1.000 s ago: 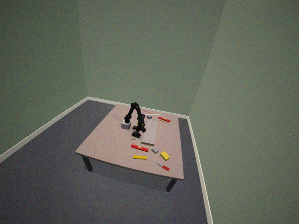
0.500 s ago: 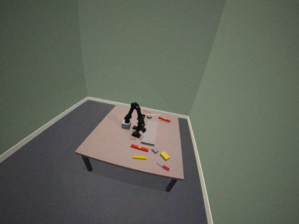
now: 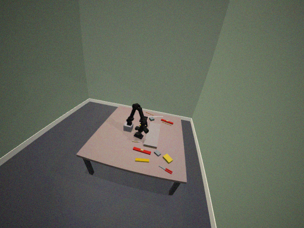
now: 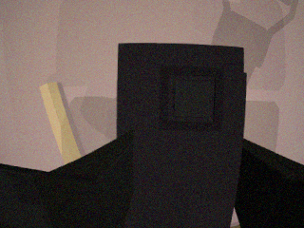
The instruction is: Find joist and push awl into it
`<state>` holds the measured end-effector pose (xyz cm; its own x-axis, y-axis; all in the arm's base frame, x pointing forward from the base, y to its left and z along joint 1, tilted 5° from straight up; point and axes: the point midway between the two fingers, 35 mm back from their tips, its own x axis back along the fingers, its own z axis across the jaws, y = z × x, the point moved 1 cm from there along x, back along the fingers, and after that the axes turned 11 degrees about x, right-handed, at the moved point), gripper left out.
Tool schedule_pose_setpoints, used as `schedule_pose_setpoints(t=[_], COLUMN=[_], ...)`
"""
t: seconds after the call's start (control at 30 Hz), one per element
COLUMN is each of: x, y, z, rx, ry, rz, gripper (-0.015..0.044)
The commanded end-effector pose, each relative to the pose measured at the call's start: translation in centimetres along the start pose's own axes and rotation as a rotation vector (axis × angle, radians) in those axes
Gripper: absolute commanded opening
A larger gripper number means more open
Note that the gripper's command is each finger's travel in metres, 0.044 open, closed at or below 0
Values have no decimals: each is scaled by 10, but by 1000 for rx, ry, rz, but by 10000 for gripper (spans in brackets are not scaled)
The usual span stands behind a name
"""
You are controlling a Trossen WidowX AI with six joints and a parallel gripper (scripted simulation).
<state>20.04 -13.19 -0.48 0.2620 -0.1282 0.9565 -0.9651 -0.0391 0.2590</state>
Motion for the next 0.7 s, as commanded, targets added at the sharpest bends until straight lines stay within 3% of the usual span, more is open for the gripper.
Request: schedule_pose_setpoints(t=[0.0,0.2,0.67], x=[31,68,75], y=[5,20,3], z=[2,-3,3], rx=[1,1,329], ry=[13,14,32], rz=[16,15,67], gripper=[0,0,0])
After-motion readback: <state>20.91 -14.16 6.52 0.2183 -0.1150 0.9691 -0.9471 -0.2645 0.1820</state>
